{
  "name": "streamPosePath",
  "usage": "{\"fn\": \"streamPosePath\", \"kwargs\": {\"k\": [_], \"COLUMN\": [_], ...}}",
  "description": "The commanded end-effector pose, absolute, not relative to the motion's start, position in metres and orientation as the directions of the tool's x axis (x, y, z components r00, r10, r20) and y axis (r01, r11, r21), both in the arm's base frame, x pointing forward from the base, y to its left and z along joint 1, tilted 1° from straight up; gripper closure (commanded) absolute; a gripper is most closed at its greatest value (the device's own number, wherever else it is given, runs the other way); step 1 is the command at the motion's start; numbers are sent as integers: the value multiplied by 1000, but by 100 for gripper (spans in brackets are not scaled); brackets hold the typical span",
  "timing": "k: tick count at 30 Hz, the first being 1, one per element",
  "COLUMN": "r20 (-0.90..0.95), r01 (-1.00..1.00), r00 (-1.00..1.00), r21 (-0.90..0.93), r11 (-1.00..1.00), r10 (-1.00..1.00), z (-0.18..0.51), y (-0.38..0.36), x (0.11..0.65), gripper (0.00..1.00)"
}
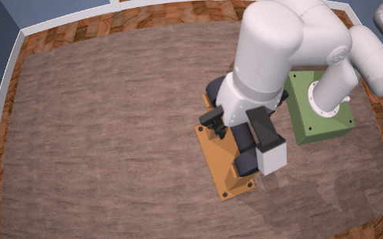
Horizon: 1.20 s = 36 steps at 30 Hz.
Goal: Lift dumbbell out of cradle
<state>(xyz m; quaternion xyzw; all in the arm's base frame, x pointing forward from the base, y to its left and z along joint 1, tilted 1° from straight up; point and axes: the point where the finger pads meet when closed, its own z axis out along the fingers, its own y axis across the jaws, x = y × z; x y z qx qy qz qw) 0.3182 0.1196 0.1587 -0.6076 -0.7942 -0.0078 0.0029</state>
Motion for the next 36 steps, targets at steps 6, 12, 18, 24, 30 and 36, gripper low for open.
{"fn": "streamPosePath", "kwargs": {"k": [6, 12, 18, 24, 30, 36], "r20": [15, 15, 15, 15, 15, 15], "r01": [965, 965, 965, 965, 965, 965], "r00": [-262, -262, -262, -262, -262, -262], "r21": [19, 19, 19, 19, 19, 19], "r11": [261, 261, 261, 261, 261, 261], "r10": [965, 965, 965, 965, 965, 965], "z": [150, 150, 150, 150, 150, 150], "y": [122, 122, 122, 122, 122, 122], "x": [323, 323, 323, 323, 323, 323], "gripper": [0, 0, 100, 100, 100, 100]}}
